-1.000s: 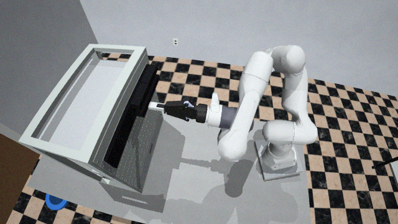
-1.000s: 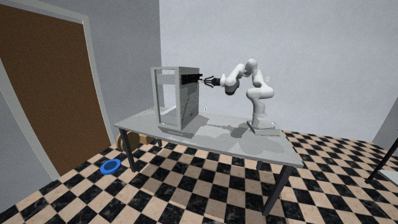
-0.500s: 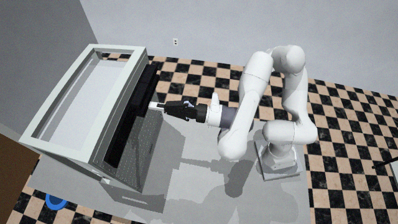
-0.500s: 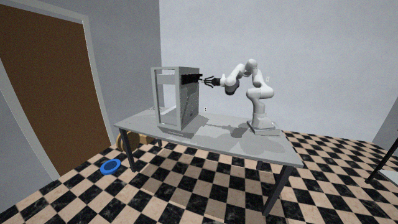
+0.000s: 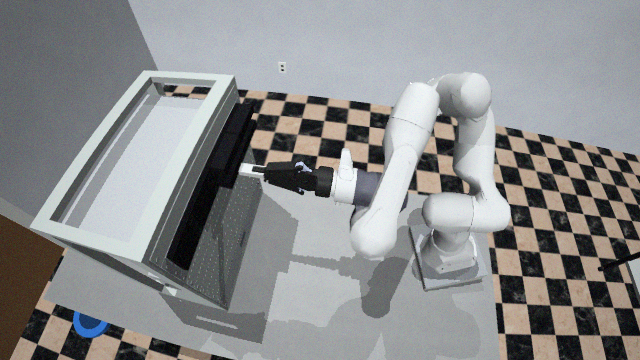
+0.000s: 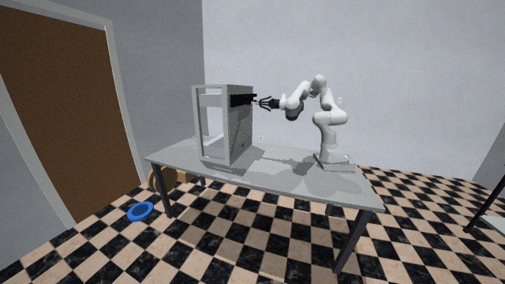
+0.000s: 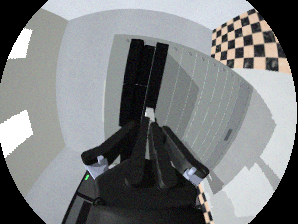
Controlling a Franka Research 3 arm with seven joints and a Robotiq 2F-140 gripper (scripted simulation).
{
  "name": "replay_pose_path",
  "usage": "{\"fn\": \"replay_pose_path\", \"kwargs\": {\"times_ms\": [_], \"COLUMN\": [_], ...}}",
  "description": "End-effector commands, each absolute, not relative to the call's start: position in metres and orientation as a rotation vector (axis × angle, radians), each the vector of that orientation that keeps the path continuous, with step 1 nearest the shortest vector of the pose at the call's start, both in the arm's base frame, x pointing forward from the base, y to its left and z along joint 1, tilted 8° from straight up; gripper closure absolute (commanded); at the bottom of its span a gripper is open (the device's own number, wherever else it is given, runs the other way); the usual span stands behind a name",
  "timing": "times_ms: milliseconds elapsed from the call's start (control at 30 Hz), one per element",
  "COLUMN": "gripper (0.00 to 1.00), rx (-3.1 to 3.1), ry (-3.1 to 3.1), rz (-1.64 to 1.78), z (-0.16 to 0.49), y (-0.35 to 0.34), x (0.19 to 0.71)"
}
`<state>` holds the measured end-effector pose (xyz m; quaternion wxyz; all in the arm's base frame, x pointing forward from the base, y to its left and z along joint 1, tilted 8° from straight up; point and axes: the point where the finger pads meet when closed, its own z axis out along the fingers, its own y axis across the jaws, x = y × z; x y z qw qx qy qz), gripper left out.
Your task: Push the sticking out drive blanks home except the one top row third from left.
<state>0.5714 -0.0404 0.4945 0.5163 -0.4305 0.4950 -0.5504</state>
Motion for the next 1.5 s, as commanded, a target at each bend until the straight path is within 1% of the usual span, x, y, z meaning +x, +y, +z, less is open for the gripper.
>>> {"fn": "replay_pose_path", "kwargs": {"times_ms": [0, 667, 1467], "gripper": [1.0, 1.0, 1.0], "rx": [-1.033, -1.033, -1.033], "ry": [1.189, 1.189, 1.189], "rz": [-1.321, -1.321, -1.321], "z": [0.494, 0.494, 0.496], "y": [-0.041, -0.041, -0.041], "x": [0.572, 0.572, 0.587]}}
